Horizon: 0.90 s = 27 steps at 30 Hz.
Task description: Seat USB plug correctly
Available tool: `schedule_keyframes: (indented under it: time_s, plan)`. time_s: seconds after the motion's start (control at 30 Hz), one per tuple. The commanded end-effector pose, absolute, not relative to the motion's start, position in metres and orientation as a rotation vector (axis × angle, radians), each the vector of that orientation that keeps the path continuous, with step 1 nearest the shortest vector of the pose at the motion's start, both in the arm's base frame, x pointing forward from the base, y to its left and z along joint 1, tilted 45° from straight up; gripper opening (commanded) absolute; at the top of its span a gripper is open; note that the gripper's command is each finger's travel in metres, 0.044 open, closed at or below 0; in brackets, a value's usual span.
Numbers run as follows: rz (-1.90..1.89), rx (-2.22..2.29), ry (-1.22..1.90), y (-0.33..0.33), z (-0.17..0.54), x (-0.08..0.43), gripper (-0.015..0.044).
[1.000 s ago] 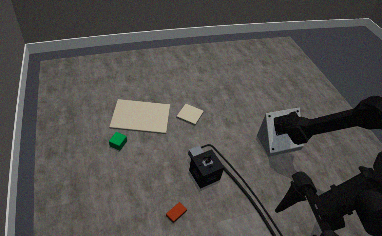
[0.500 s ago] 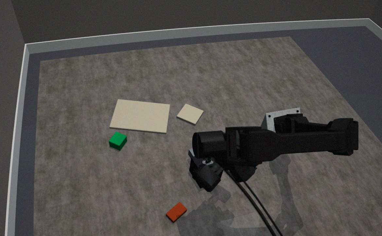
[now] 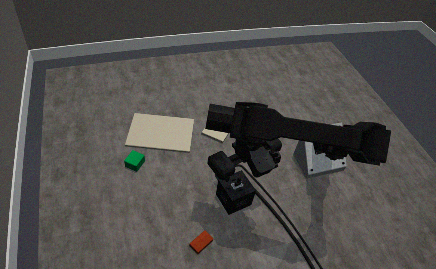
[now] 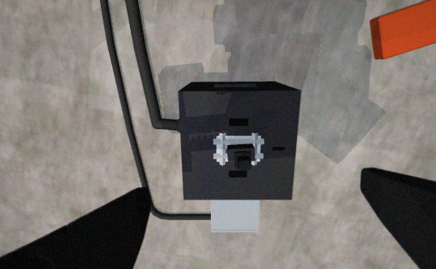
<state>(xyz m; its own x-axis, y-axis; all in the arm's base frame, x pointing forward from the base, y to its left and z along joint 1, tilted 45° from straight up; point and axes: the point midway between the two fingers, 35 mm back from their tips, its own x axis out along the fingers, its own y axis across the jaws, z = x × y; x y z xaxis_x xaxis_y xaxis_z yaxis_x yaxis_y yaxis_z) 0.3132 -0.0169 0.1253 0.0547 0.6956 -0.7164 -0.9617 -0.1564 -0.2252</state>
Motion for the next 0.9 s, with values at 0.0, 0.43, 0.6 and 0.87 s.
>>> schedule_keyframes:
  time_s: [0.0, 0.43, 0.6, 0.87]
  plan:
    - [1.525, -0.845, 0.408, -0.015, 0.123, 0.312, 0.0440]
    - [1.525, -0.845, 0.407, -0.006, 0.114, 0.313, 0.0440]
    - [1.525, -0.845, 0.407, -0.002, 0.111, 0.313, 0.0440]
    - [1.525, -0.845, 0.406, 0.003, 0.105, 0.314, 0.0440]
